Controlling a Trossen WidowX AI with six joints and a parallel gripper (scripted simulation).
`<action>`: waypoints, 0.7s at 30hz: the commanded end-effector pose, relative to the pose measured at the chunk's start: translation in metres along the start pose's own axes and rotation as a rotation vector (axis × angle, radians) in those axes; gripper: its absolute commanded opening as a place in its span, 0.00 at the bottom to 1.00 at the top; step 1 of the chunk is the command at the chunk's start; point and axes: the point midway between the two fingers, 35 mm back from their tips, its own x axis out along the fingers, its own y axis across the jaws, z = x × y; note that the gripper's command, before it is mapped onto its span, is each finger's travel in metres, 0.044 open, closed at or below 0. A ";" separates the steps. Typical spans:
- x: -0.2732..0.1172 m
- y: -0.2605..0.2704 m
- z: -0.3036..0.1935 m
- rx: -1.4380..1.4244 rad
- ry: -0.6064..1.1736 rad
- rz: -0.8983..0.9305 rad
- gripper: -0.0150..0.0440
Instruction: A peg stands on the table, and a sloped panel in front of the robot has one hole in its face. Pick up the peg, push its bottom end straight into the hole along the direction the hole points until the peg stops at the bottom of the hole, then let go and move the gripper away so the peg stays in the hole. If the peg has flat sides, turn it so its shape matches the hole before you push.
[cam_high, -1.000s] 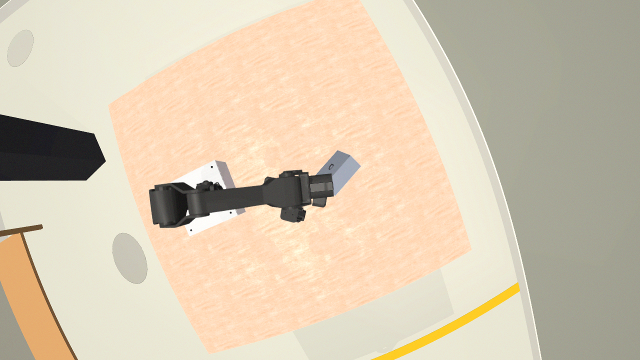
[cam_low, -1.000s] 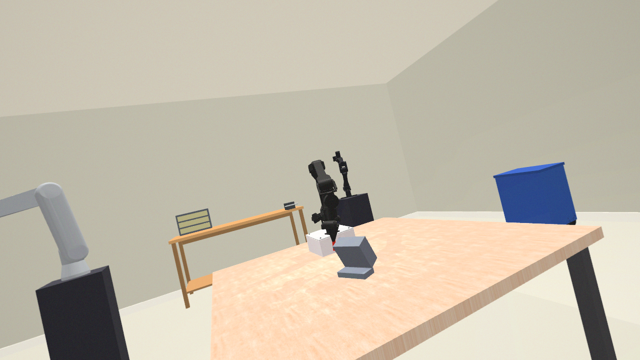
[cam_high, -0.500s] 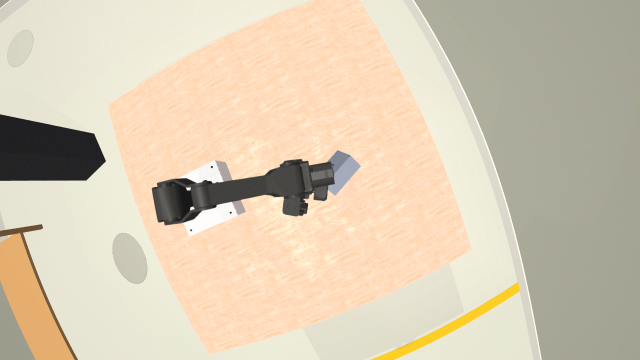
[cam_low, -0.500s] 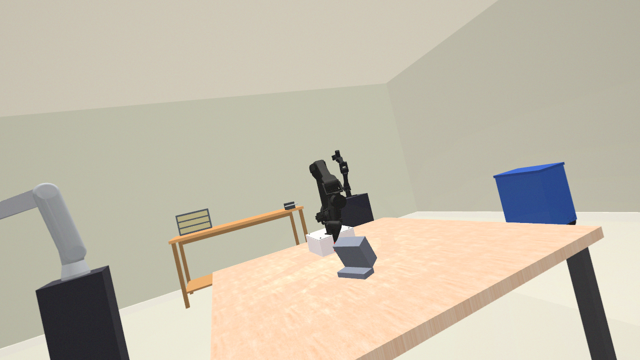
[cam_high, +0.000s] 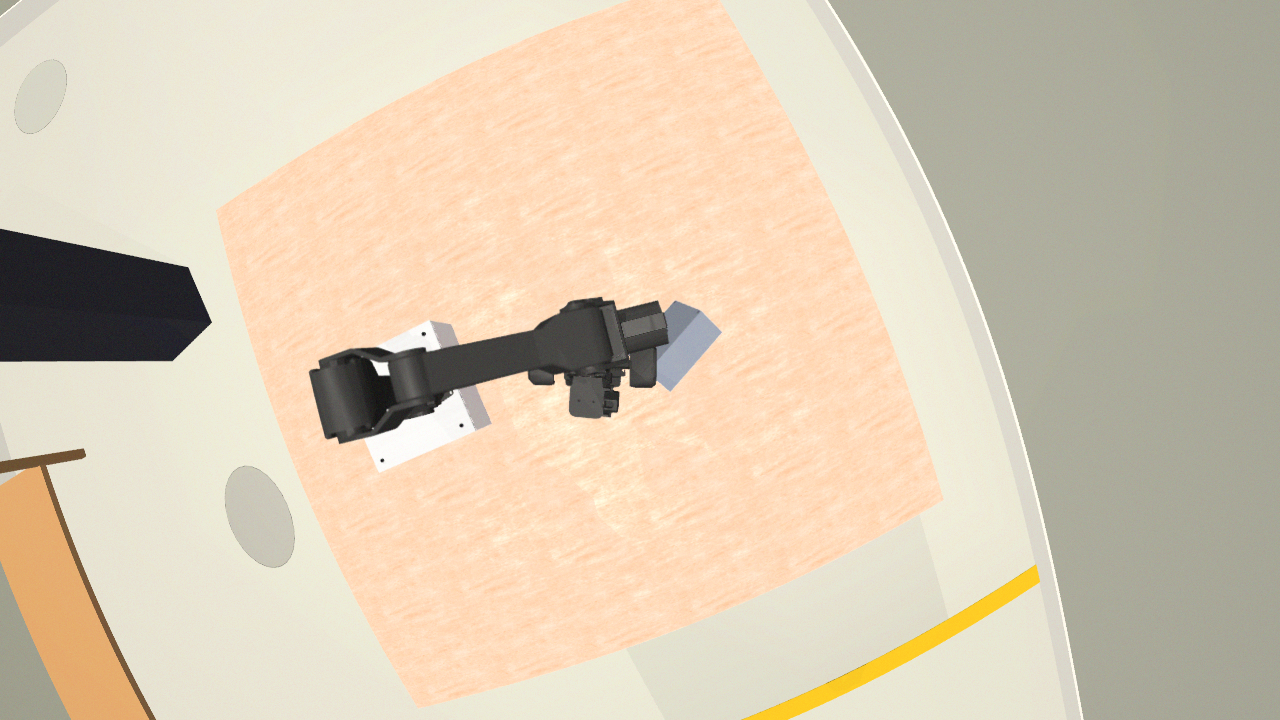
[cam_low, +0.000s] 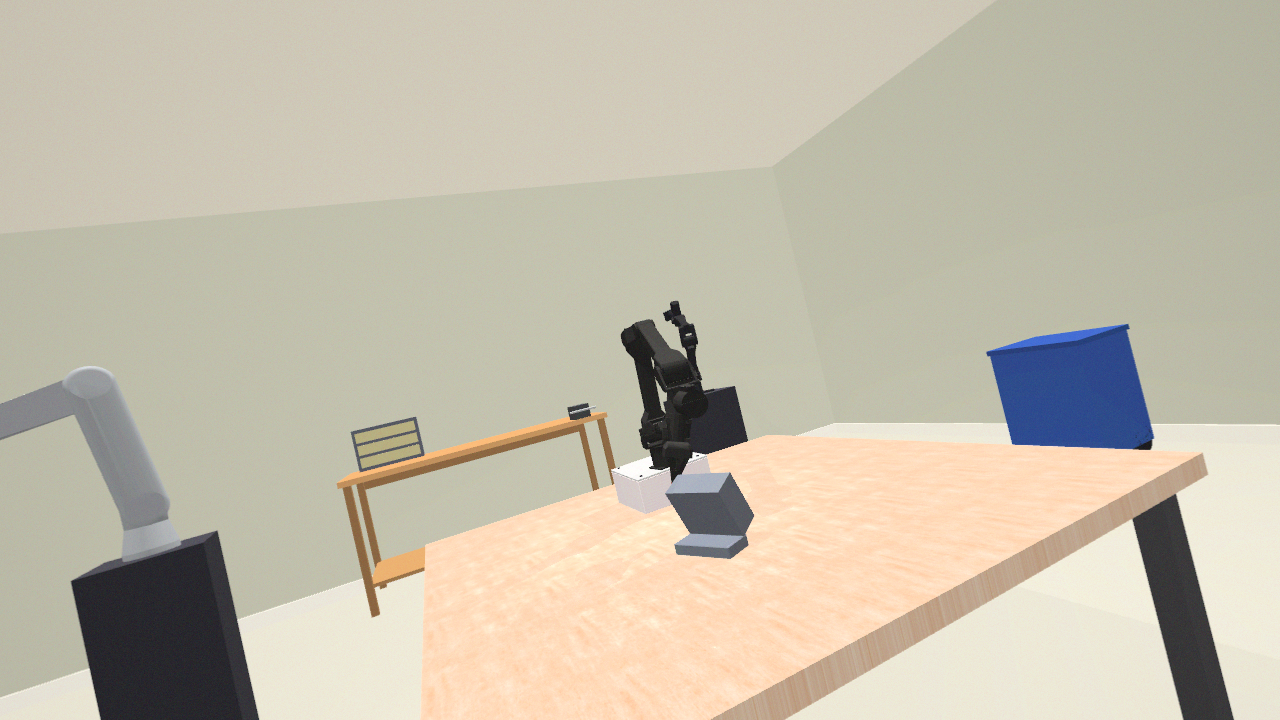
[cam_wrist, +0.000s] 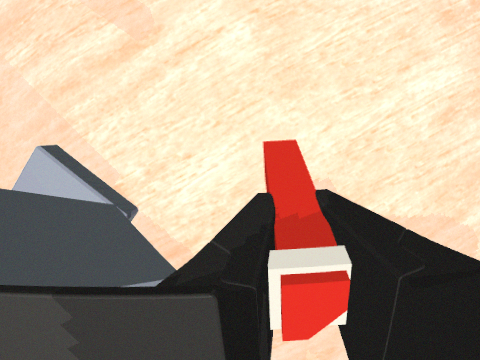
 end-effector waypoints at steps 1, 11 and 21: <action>0.000 0.000 -0.002 -0.014 -0.028 0.003 0.25; -0.001 0.001 -0.010 -0.063 -0.085 0.021 0.25; -0.002 0.002 -0.018 -0.111 -0.142 0.043 0.25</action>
